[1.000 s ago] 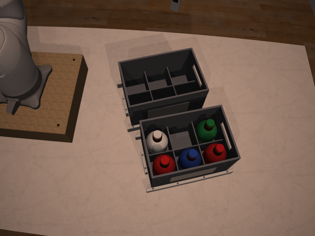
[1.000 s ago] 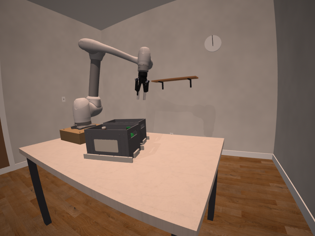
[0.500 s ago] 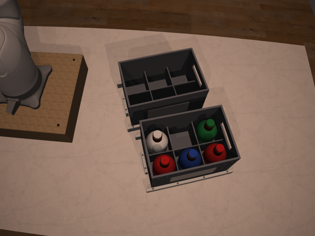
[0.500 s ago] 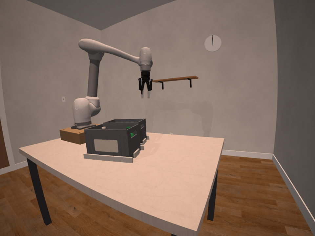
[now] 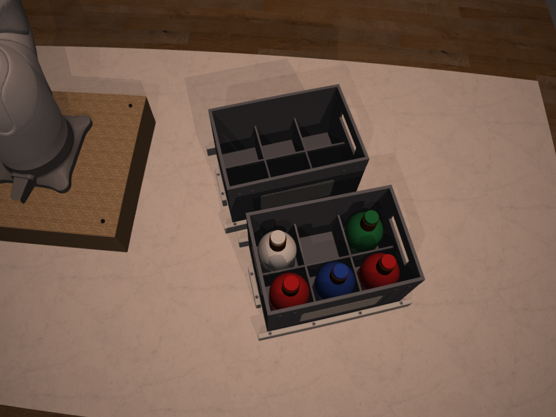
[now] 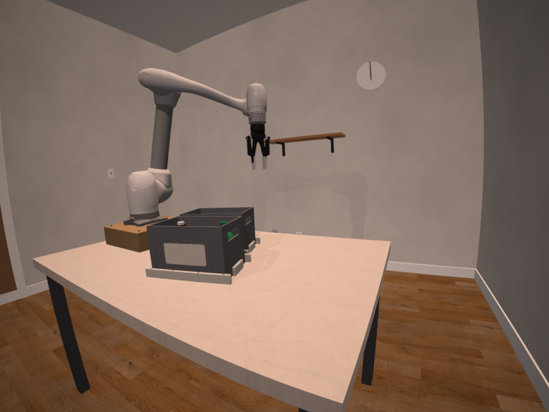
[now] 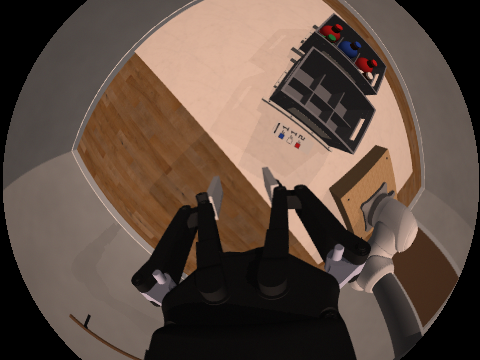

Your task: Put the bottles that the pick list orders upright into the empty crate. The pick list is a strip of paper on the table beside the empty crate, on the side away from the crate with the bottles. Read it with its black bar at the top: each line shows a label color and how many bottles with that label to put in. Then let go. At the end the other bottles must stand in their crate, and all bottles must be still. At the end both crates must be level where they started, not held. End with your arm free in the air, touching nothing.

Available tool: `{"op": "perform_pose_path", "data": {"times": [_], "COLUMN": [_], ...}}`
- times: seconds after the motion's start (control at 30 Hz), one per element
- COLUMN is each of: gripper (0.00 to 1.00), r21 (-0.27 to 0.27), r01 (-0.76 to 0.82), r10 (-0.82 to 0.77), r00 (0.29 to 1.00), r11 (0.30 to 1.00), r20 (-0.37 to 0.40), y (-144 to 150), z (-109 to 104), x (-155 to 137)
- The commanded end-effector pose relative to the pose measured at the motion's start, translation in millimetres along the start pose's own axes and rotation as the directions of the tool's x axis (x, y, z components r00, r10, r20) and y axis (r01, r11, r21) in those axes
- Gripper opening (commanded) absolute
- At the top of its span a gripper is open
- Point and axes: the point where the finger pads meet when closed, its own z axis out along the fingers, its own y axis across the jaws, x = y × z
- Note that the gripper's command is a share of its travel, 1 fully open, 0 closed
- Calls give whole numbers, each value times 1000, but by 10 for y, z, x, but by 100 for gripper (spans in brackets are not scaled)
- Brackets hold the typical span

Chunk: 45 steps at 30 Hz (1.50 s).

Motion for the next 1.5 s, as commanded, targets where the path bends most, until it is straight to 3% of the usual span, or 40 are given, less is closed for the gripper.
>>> {"op": "perform_pose_path", "data": {"times": [0.0, 0.5, 0.8, 1.17, 1.23, 1.47], "gripper": [38, 38, 38, 38, 38, 38], "r21": [0, 0, 0, 0, 0, 0], "r01": [0, 0, 232, 565, 565, 740], "r10": [0, 0, -232, -565, -565, -740], "r00": [1000, 1000, 973, 825, 825, 672], "r11": [1000, 1000, 973, 825, 825, 672], "r20": [0, 0, 0, 0, 0, 0], "y": [-5, -5, 281, 730, 730, 1016], "z": [-1, -1, 201, 517, 517, 719], "x": [-4, -4, 1, 9, 9, 14]}}
